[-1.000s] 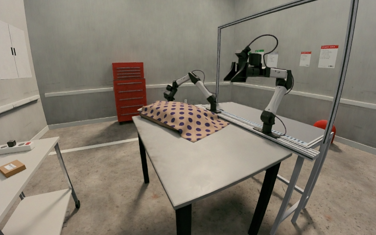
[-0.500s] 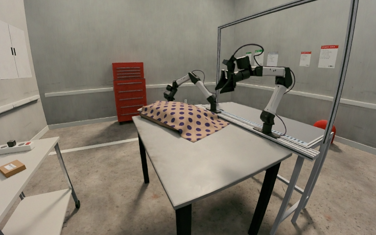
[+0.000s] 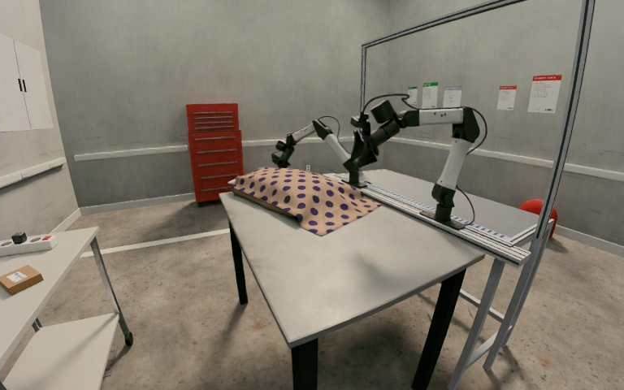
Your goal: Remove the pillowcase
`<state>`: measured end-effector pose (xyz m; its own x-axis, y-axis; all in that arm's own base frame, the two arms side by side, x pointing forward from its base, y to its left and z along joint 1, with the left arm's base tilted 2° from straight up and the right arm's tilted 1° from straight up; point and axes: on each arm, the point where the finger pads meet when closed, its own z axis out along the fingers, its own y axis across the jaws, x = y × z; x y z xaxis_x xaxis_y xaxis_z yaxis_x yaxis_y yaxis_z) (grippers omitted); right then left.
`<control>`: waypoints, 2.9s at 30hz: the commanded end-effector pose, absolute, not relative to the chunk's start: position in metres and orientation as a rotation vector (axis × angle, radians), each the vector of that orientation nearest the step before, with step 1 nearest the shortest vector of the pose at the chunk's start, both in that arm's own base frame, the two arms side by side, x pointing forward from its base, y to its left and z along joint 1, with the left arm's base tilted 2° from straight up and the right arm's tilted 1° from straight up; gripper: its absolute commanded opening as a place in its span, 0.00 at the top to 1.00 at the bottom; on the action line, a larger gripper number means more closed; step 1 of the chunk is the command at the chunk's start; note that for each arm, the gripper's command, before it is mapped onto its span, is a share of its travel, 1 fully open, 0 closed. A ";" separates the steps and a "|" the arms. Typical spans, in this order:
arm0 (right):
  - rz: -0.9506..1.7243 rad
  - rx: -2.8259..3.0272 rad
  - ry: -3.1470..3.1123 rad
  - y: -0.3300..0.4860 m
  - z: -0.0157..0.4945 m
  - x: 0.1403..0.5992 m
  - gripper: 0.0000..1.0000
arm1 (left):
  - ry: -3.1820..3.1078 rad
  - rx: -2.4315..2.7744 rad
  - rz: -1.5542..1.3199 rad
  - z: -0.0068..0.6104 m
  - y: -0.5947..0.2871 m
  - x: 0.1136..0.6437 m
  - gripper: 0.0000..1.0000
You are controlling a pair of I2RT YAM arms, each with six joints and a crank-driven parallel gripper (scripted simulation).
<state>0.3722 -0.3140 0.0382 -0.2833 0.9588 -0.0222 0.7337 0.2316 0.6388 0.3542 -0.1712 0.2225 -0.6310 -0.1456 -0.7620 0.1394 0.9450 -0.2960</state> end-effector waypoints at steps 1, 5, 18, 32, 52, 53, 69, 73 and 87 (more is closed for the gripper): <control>0.706 1.494 2.085 -0.314 0.060 0.382 0.99 | 2.247 -0.067 -0.419 0.227 -0.176 0.353 0.37; 0.706 1.494 2.085 -0.314 0.060 0.382 0.99 | 2.336 -0.059 -0.431 0.211 -0.197 0.339 0.37; 0.706 1.494 2.085 -0.314 0.060 0.382 0.99 | 2.588 -0.281 -0.256 0.162 -0.215 0.288 0.37; 0.707 1.494 2.085 -0.314 0.060 0.382 0.99 | 2.742 -0.569 -0.045 0.077 -0.232 0.290 0.37; 0.707 1.494 2.085 -0.314 0.060 0.382 0.99 | 2.755 -0.536 -0.002 0.052 -0.226 0.286 0.37; 0.707 1.494 2.085 -0.314 0.060 0.382 0.99 | 2.772 -0.539 0.033 0.040 -0.222 0.283 0.37; 0.707 1.494 2.085 -0.314 0.060 0.382 0.99 | 2.741 -0.544 -0.027 0.025 -0.230 0.288 0.37; 0.707 1.494 2.085 -0.314 0.060 0.382 0.99 | 2.764 -0.537 0.011 0.005 -0.227 0.280 0.37; 0.707 1.494 2.085 -0.314 0.060 0.382 0.99 | 2.749 -0.544 -0.013 0.005 -0.226 0.282 0.37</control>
